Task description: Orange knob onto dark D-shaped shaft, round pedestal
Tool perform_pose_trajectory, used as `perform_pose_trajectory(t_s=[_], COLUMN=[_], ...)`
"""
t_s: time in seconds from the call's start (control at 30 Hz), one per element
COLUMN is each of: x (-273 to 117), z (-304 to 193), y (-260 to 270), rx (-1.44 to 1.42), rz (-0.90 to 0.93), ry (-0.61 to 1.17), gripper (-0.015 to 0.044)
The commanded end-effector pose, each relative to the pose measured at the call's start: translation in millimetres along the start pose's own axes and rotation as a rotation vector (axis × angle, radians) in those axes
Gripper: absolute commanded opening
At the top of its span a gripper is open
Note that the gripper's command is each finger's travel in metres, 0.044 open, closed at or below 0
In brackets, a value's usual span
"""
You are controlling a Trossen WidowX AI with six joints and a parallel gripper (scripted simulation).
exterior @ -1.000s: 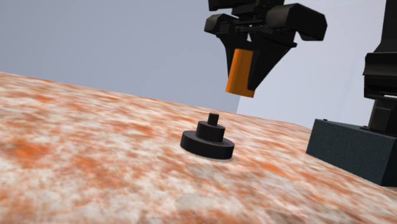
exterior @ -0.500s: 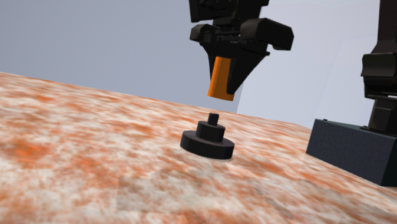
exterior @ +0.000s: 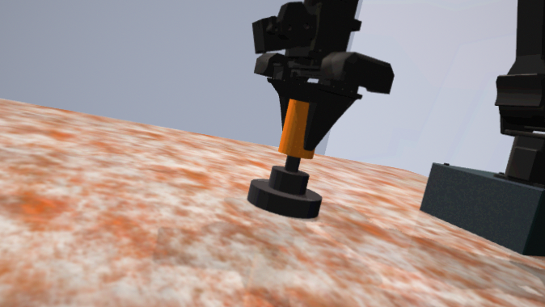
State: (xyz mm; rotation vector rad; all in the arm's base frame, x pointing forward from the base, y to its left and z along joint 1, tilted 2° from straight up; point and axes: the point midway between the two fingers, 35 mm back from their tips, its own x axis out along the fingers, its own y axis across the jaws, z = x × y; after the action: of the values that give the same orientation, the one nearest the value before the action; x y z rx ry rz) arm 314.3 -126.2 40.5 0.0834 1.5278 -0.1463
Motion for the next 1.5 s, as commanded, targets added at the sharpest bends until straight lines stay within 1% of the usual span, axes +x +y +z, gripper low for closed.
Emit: perform_pose_trajectory(t_s=[0.0, 0.83, 1.03, 1.13, 1.27, 1.47], x=[-1.8, 2.0, -2.6, -3.0, -4.3, -4.3], z=[1.9, 3.4, 2.3, 1.7, -1.1, -1.0], y=[0.7, 1.0, 1.4, 1.6, 2.5, 2.4], rx=[0.0, 0.0, 0.0, -0.054, -0.199, -0.21], rz=[0.004, 0.004, 0.004, 0.004, 0.004, 0.004], ry=[-0.005, -0.005, -0.005, -0.005, -0.005, -0.005], gripper=[0.0, 0.0, 0.0, 0.0, 0.0, 0.0])
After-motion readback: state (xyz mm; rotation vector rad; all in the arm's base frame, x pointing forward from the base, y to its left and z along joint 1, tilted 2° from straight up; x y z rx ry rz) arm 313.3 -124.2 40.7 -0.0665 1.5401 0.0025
